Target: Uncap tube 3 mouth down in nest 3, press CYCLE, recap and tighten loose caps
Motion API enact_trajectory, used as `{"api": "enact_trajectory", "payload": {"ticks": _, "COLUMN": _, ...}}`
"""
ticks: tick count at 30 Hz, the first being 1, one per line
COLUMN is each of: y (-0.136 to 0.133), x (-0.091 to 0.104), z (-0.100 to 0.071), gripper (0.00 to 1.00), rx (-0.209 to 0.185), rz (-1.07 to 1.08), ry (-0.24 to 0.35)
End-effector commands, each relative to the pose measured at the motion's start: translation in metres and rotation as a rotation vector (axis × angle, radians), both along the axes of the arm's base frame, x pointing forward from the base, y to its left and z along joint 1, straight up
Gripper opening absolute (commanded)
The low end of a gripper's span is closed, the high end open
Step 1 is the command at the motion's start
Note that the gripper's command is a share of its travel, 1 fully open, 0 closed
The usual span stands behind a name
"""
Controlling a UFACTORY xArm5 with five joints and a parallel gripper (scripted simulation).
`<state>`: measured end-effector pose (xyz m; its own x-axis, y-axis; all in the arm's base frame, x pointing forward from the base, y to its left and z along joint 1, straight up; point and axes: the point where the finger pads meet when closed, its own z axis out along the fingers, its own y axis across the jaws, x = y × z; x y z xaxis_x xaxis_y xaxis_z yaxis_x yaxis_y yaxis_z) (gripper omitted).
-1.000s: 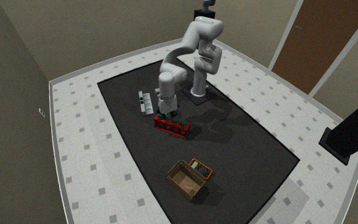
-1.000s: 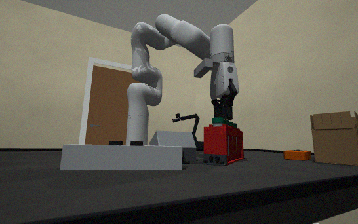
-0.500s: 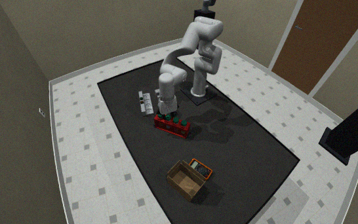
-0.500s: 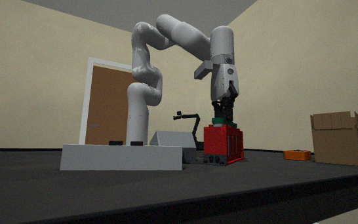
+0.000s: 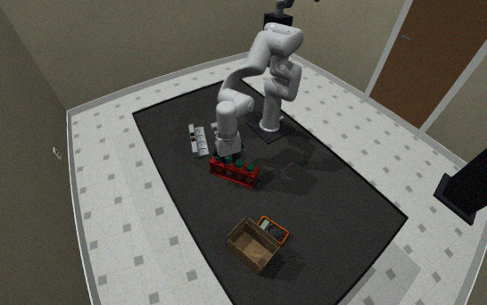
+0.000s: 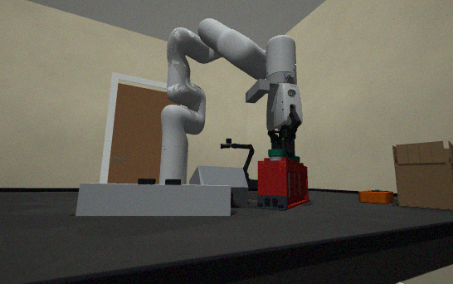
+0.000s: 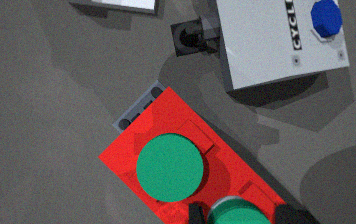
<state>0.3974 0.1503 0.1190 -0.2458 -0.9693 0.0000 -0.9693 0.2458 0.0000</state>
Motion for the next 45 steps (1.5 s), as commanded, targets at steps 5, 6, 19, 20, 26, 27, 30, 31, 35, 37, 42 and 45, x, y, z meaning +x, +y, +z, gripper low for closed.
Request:
{"api": "enact_trajectory", "payload": {"ticks": 5, "y": 0.0005, "x": 0.0013, "z": 0.0012, "gripper": 0.00, "rx": 0.002, "rz": 0.000, "ry": -0.004}}
{"api": "enact_trajectory", "payload": {"ticks": 6, "y": 0.0005, "x": 0.0013, "z": 0.0012, "gripper": 0.00, "rx": 0.002, "rz": 0.000, "ry": -0.004}}
{"api": "enact_trajectory", "payload": {"ticks": 19, "y": 0.0005, "x": 0.0013, "z": 0.0013, "gripper": 0.00, "rx": 0.001, "rz": 0.150, "ry": -0.004}}
{"api": "enact_trajectory", "payload": {"ticks": 20, "y": 0.0005, "x": 0.0013, "z": 0.0013, "gripper": 0.00, "rx": 0.001, "rz": 0.150, "ry": -0.004}}
{"api": "enact_trajectory", "payload": {"ticks": 26, "y": 0.0005, "x": 0.0013, "z": 0.0015, "gripper": 0.00, "rx": 0.001, "rz": 0.450, "ry": -0.005}}
{"api": "enact_trajectory", "payload": {"ticks": 27, "y": 0.0005, "x": 0.0013, "z": 0.0015, "gripper": 0.00, "rx": 0.001, "rz": 0.500, "ry": -0.005}}
{"api": "enact_trajectory", "payload": {"ticks": 30, "y": 0.0005, "x": 0.0013, "z": 0.0016, "gripper": 0.00, "rx": 0.000, "rz": 0.650, "ry": -0.005}}
{"api": "enact_trajectory", "payload": {"ticks": 31, "y": 0.0005, "x": 0.0013, "z": 0.0016, "gripper": 0.00, "rx": 0.000, "rz": 0.700, "ry": -0.005}}
{"api": "enact_trajectory", "payload": {"ticks": 35, "y": 0.0005, "x": 0.0013, "z": 0.0017, "gripper": 0.00, "rx": 0.000, "rz": 0.894, "ry": -0.005}}
{"api": "enact_trajectory", "payload": {"ticks": 37, "y": 0.0005, "x": 0.0013, "z": 0.0017, "gripper": 0.00, "rx": 0.000, "rz": 0.894, "ry": -0.005}}
{"api": "enact_trajectory", "payload": {"ticks": 42, "y": 0.0005, "x": 0.0013, "z": 0.0019, "gripper": 0.00, "rx": -0.001, "rz": 1.150, "ry": -0.005}}
{"api": "enact_trajectory", "payload": {"ticks": 45, "y": 0.0005, "x": 0.0013, "z": 0.0020, "gripper": 0.00, "rx": -0.001, "rz": 1.300, "ry": -0.005}}
